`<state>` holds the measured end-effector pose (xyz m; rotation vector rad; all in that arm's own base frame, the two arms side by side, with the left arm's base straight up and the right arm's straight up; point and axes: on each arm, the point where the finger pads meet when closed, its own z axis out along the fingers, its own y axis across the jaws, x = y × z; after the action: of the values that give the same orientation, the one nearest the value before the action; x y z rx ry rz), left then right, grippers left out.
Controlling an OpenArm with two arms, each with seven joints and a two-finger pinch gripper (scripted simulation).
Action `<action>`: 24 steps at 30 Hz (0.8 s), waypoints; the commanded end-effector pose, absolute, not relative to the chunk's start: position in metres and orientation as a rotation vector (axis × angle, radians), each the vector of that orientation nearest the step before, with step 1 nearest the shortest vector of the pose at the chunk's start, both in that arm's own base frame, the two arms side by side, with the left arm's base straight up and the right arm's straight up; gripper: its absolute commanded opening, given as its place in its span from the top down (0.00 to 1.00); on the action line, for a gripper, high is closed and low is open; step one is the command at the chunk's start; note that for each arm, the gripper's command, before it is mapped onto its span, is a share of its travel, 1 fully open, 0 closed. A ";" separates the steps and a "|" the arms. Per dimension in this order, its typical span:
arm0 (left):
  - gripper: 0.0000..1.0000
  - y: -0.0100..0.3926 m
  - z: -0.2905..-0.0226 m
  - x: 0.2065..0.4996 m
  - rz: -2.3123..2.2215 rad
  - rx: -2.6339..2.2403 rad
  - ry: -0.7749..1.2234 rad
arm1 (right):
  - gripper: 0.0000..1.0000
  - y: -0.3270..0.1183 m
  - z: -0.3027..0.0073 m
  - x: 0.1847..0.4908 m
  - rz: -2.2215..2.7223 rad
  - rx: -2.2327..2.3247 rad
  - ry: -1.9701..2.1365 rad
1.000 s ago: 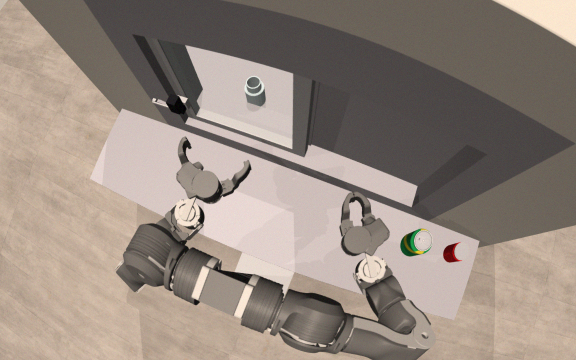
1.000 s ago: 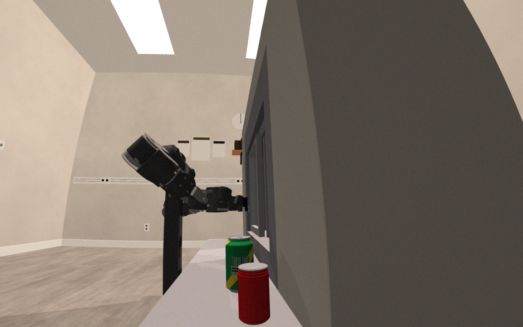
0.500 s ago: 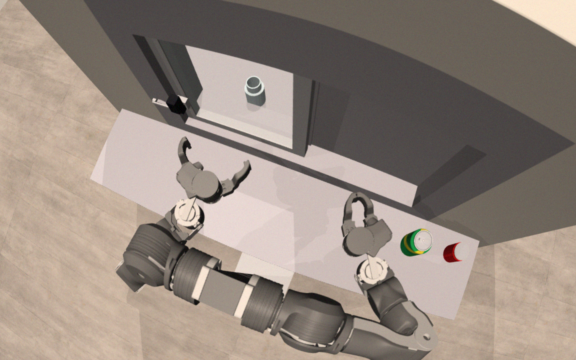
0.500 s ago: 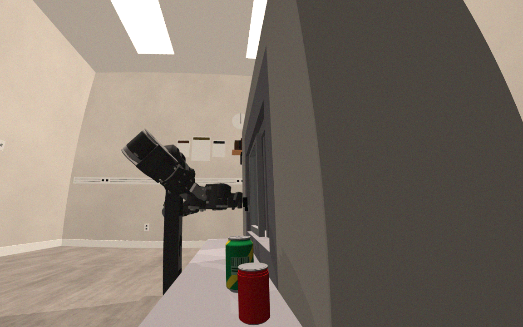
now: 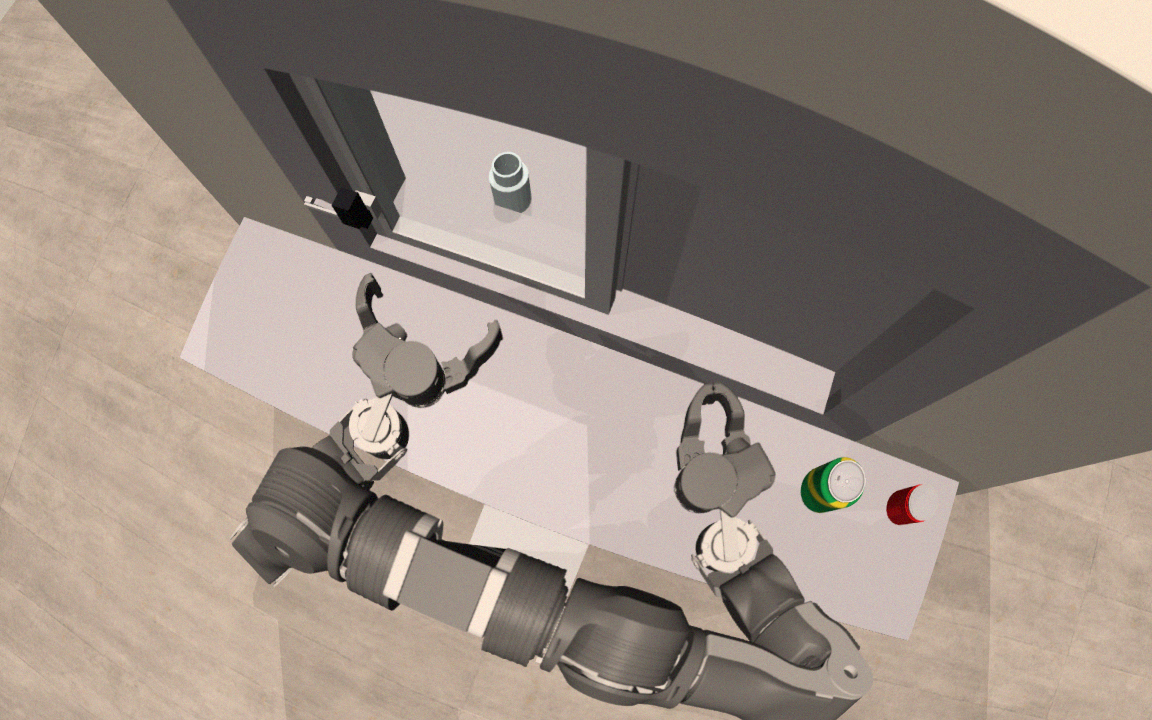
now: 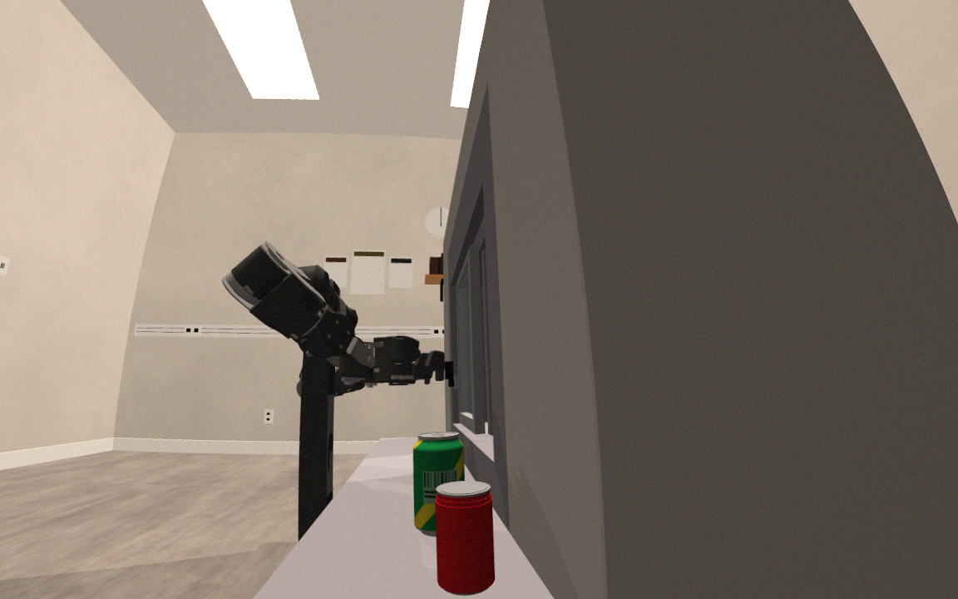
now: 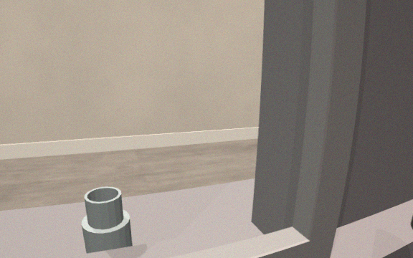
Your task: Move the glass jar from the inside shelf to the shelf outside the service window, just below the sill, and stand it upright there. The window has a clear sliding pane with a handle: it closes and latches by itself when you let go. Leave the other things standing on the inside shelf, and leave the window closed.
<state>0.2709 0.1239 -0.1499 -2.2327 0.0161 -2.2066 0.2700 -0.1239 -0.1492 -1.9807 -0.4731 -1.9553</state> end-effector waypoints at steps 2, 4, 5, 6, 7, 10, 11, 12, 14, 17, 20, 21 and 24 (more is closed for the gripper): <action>0.00 0.124 -0.149 0.271 -2.209 -2.228 0.014 | 1.00 -0.124 -0.148 0.270 -1.976 -1.995 -0.451; 0.00 0.124 -0.149 0.271 -2.209 -2.228 0.013 | 1.00 -0.124 -0.148 0.270 -1.987 -2.006 -0.434; 0.00 0.124 -0.149 0.271 -2.209 -2.227 0.013 | 1.00 -0.124 -0.148 0.270 -1.993 -2.011 -0.425; 0.00 0.124 -0.149 0.271 -2.208 -2.227 0.012 | 1.00 -0.124 -0.148 0.270 -1.998 -2.017 -0.416; 0.00 0.124 -0.149 0.271 -2.208 -2.227 0.012 | 1.00 -0.124 -0.148 0.270 -2.004 -2.022 -0.408; 0.00 0.124 -0.149 0.271 -2.207 -2.226 0.011 | 1.00 -0.124 -0.148 0.270 -2.020 -2.039 -0.382; 0.00 0.124 -0.149 0.271 -2.207 -2.226 0.010 | 1.00 -0.124 -0.148 0.270 -2.026 -2.044 -0.373; 0.00 0.124 -0.149 0.271 -2.207 -2.226 0.010 | 1.00 -0.124 -0.148 0.270 -2.031 -2.050 -0.364; 0.00 0.124 -0.149 0.271 -2.206 -2.225 0.009 | 1.00 -0.124 -0.148 0.270 -2.037 -2.055 -0.355; 0.00 0.124 -0.149 0.271 -2.208 -2.227 0.013 | 1.00 -0.123 -0.148 0.270 -2.042 -2.056 -0.339; 0.00 0.124 -0.149 0.271 -2.208 -2.227 0.013 | 1.00 -0.123 -0.148 0.270 -2.058 -2.073 -0.313; 0.00 0.124 -0.149 0.271 -2.208 -2.227 0.013 | 1.00 -0.123 -0.148 0.270 -2.064 -2.078 -0.304; 0.00 0.124 -0.149 0.271 -2.208 -2.227 0.013 | 1.00 -0.123 -0.148 0.270 -2.080 -2.095 -0.277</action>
<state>0.2709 0.1239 -0.1500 -2.2308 0.0128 -2.2039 0.2691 -0.1209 -0.1488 -2.0835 -0.2814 -2.0628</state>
